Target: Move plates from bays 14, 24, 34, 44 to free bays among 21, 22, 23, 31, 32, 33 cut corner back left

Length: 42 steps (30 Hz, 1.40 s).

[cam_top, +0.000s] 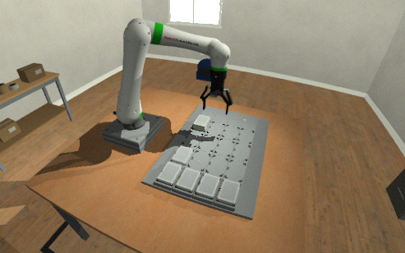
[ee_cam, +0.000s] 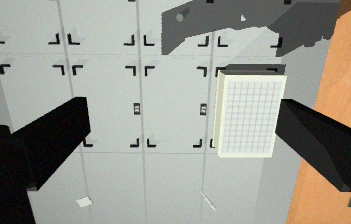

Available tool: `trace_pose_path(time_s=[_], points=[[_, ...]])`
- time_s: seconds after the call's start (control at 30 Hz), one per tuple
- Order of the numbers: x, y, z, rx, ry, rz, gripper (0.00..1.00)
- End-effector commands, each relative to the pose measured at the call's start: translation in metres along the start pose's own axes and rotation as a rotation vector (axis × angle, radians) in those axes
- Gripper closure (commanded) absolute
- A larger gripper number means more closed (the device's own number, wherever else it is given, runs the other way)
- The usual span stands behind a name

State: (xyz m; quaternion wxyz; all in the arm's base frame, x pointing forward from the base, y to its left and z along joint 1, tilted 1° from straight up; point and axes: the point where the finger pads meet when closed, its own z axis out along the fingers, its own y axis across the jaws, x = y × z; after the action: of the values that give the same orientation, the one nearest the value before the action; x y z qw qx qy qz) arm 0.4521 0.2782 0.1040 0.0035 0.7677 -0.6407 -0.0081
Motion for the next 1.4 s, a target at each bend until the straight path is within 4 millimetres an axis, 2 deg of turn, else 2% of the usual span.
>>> trace_pose_path(time_s=[0.0, 0.97, 1.37], points=[[0.0, -0.001, -0.001, 0.002, -0.001, 0.0, 0.0], [0.0, -0.001, -0.001, 0.002, -0.001, 0.0, 0.0], [0.0, -0.041, -0.001, 0.002, 0.0, 0.0, 0.0]])
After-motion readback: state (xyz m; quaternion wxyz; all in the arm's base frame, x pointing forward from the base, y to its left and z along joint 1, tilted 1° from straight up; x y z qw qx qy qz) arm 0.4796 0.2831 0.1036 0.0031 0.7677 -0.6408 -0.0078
